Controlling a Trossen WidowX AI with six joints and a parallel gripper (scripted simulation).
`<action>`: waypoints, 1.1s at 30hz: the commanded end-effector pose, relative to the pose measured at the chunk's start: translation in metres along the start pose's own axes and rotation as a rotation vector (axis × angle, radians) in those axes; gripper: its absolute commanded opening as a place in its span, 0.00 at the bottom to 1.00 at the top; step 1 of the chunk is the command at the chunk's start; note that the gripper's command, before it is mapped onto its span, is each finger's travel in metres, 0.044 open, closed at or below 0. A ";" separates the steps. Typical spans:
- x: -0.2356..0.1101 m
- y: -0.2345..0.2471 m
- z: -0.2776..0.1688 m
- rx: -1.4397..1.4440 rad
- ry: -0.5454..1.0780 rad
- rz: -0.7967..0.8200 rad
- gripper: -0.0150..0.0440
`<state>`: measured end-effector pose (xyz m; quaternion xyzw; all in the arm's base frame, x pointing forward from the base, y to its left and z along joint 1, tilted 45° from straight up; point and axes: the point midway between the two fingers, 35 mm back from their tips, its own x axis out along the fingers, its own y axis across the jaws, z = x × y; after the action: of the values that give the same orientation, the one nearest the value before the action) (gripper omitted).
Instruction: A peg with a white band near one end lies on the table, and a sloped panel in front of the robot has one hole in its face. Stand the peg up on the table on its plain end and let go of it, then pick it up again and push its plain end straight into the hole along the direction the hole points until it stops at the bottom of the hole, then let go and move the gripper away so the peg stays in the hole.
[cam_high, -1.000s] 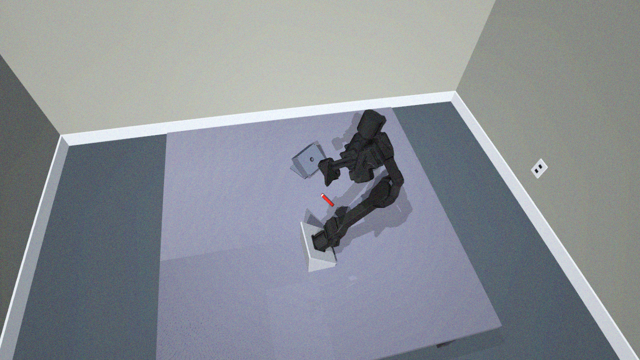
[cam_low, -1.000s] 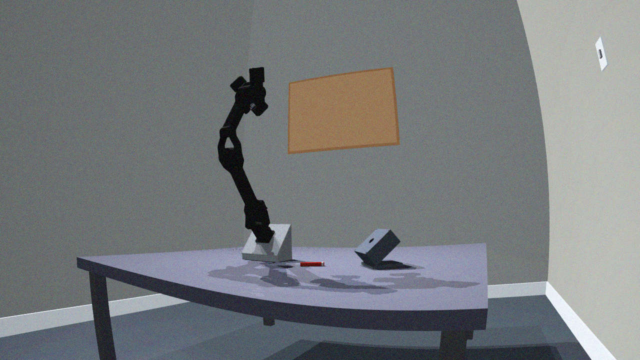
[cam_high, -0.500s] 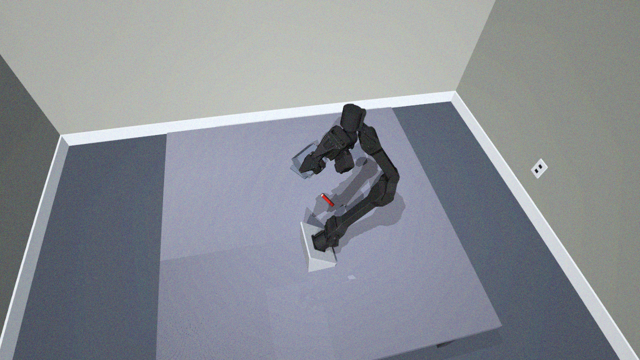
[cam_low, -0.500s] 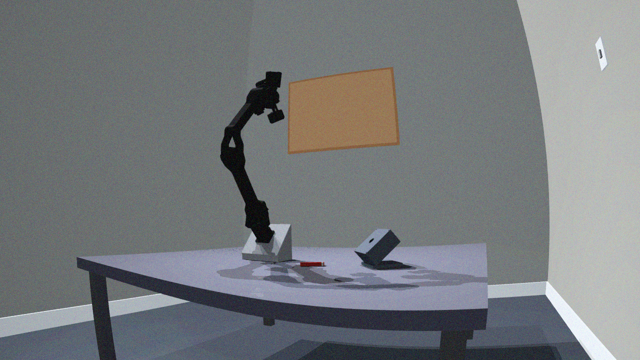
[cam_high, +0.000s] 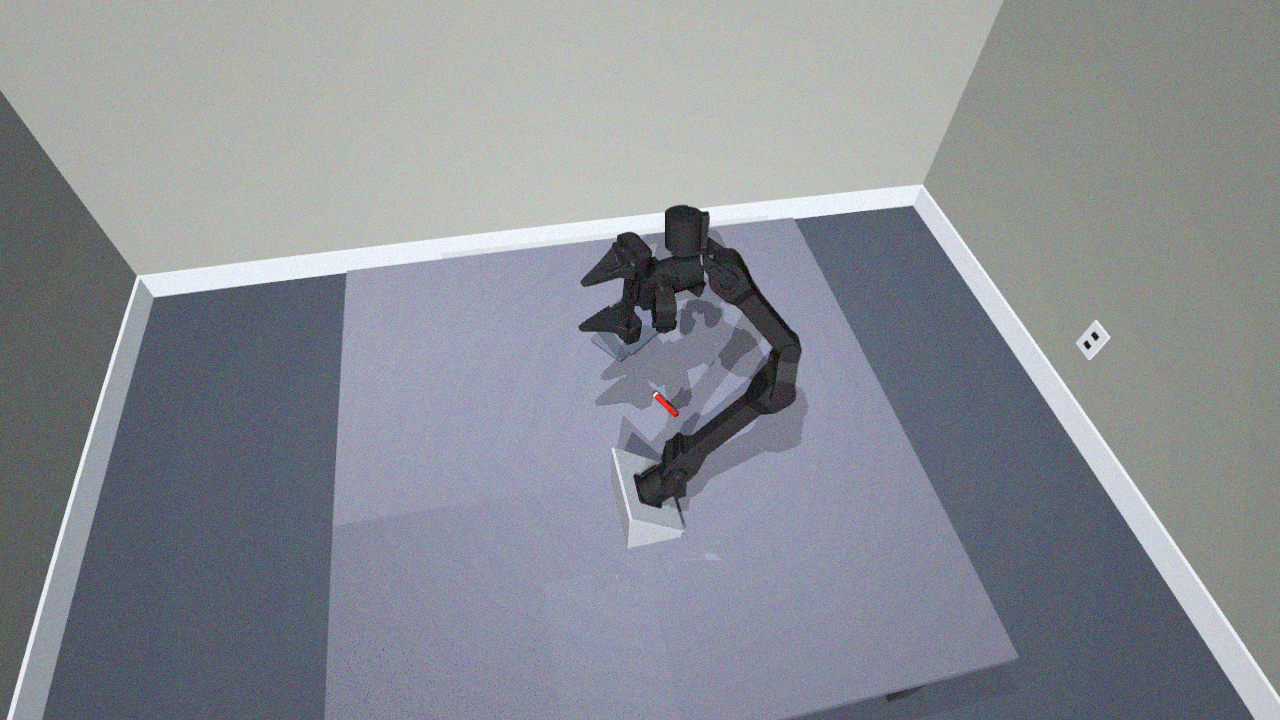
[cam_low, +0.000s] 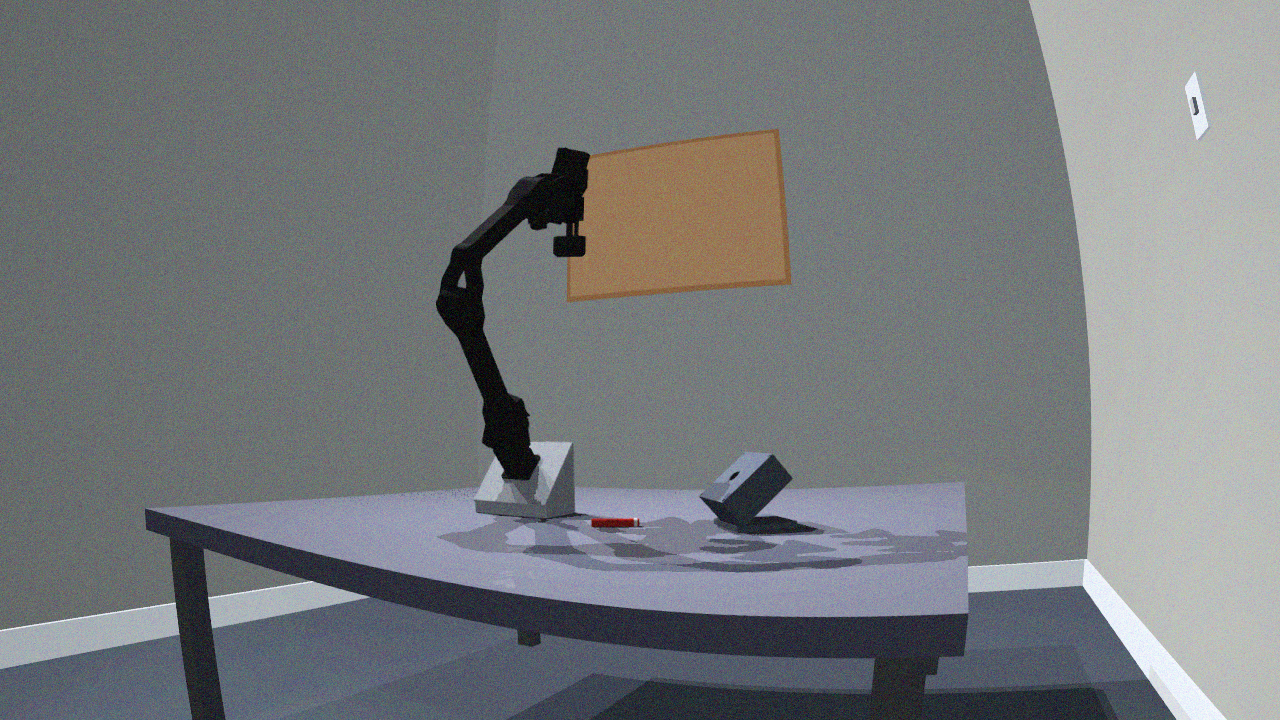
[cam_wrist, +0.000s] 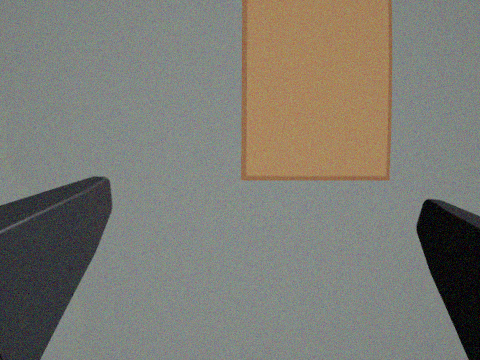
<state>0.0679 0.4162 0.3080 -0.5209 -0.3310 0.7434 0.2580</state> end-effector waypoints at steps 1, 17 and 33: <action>-0.002 0.016 -0.026 0.119 0.082 0.037 1.00; -0.026 0.084 -0.113 0.557 0.403 0.129 1.00; -0.070 0.167 -0.176 0.984 0.745 0.180 1.00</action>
<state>0.2390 0.3132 0.1926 -0.5928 0.1609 0.6219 0.4857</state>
